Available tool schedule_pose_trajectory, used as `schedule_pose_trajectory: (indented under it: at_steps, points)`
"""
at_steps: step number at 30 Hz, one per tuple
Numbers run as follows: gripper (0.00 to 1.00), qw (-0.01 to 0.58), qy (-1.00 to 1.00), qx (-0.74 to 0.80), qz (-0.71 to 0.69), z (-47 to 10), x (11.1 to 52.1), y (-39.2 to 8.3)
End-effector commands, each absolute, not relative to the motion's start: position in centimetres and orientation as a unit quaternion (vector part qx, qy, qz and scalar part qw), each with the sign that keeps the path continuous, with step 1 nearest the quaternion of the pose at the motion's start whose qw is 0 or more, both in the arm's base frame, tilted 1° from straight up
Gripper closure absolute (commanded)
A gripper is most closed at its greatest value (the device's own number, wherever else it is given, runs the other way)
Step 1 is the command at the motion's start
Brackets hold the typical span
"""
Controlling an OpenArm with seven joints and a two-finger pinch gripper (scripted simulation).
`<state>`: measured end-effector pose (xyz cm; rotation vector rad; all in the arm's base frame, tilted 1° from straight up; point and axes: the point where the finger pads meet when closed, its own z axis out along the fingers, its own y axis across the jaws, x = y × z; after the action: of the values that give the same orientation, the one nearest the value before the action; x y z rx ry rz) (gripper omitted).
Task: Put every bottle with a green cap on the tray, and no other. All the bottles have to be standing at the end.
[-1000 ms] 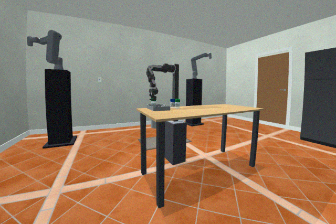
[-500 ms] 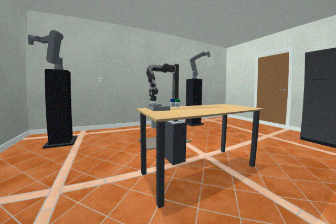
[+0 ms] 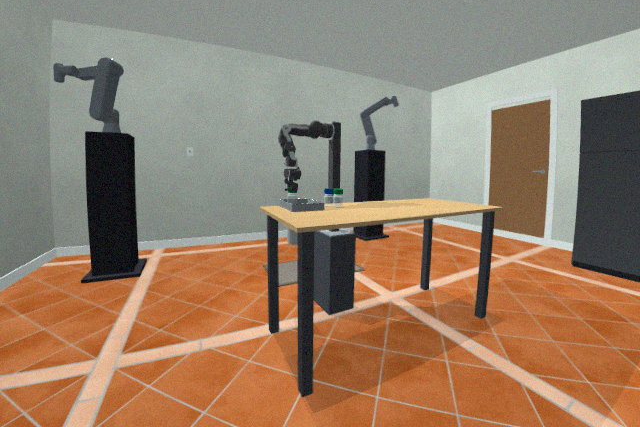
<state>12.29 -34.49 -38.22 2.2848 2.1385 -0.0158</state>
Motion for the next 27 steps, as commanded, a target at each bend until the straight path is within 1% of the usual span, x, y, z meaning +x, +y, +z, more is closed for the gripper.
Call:
schedule_pose_trajectory:
  at_steps: [1, 27]
  points:
    - [1.0, 0.007, 0.683, 0.73, -0.005, -38.17, 12.34, -34.54]
    - [1.0, 0.0, 0.683, 0.73, 0.007, -38.17, 12.34, -34.54]
